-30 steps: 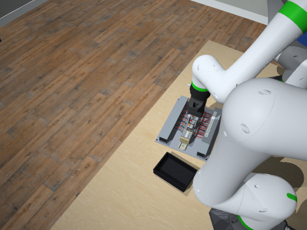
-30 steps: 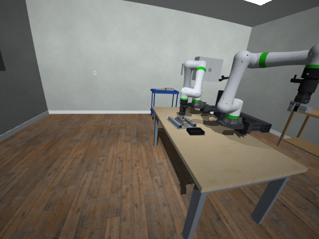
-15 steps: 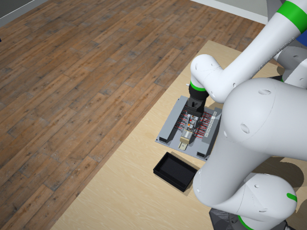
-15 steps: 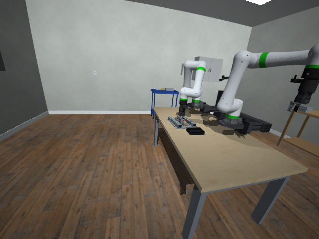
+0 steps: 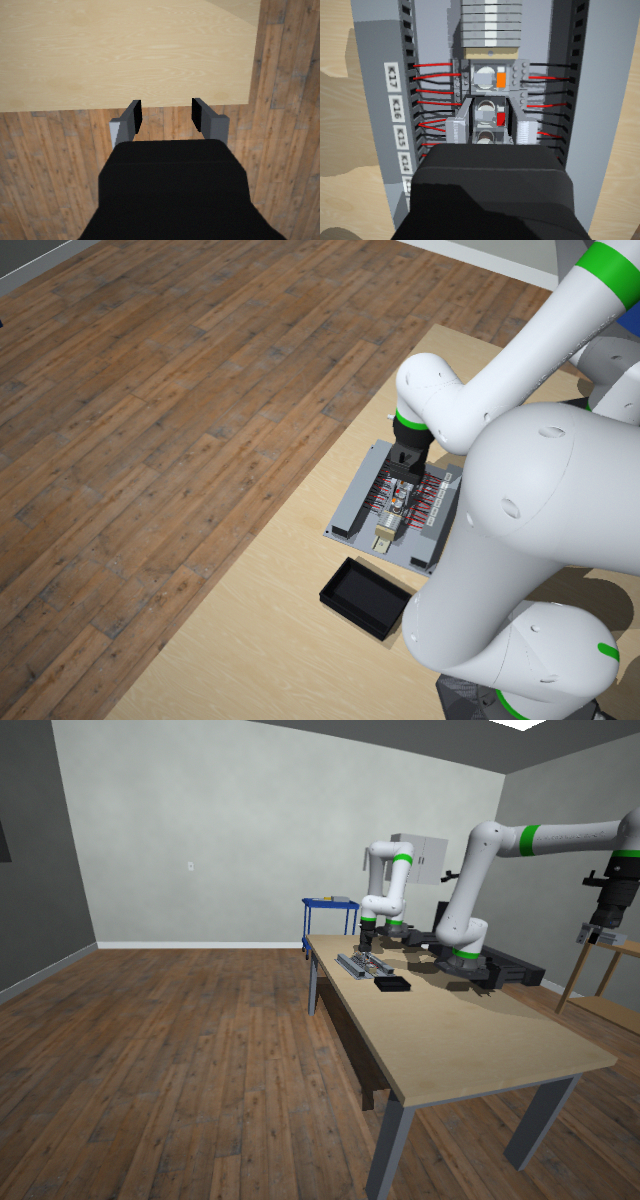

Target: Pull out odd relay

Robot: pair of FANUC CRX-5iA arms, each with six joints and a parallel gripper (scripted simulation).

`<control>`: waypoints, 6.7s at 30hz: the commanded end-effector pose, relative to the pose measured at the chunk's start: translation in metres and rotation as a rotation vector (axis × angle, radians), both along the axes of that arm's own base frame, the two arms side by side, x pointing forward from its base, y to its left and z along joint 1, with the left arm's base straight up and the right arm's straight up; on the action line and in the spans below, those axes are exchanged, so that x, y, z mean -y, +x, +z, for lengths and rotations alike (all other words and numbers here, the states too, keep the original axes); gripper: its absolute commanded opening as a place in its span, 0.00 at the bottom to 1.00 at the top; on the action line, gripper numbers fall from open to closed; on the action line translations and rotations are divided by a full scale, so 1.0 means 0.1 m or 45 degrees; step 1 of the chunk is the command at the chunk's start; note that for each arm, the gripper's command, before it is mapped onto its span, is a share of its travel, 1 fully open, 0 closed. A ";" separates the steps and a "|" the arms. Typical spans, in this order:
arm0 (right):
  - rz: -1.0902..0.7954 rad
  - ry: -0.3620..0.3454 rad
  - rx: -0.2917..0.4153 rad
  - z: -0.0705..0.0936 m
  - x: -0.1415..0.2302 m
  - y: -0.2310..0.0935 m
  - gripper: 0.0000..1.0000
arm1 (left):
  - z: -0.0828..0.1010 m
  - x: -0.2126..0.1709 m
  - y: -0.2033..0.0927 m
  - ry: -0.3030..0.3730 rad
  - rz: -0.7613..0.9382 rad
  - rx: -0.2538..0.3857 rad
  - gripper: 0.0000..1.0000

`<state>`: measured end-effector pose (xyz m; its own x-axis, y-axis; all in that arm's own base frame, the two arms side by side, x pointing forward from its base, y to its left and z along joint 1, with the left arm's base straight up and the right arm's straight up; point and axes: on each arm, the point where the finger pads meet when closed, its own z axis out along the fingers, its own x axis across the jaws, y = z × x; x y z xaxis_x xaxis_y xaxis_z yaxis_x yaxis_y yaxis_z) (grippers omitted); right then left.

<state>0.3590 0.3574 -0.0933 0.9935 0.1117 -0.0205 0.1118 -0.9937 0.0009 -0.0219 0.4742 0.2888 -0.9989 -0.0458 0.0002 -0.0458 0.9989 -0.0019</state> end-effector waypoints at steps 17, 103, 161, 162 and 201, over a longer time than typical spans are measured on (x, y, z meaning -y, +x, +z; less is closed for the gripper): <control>0.001 0.006 0.041 0.01 0.00 0.00 0.00 | 0.01 0.00 0.00 0.002 0.000 0.000 1.00; 0.001 -0.002 -0.025 0.02 -0.01 0.01 0.00 | 0.01 0.00 0.00 0.002 0.000 0.000 1.00; 0.001 -0.007 -0.073 0.02 -0.01 0.02 0.00 | 0.01 0.00 0.00 0.002 0.000 0.000 1.00; 0.001 -0.007 -0.073 0.02 -0.01 0.02 0.00 | 0.01 0.00 0.00 0.002 0.000 0.000 1.00; 0.001 0.001 -0.002 0.02 -0.01 0.01 0.00 | 0.01 0.00 0.00 0.002 0.000 0.000 1.00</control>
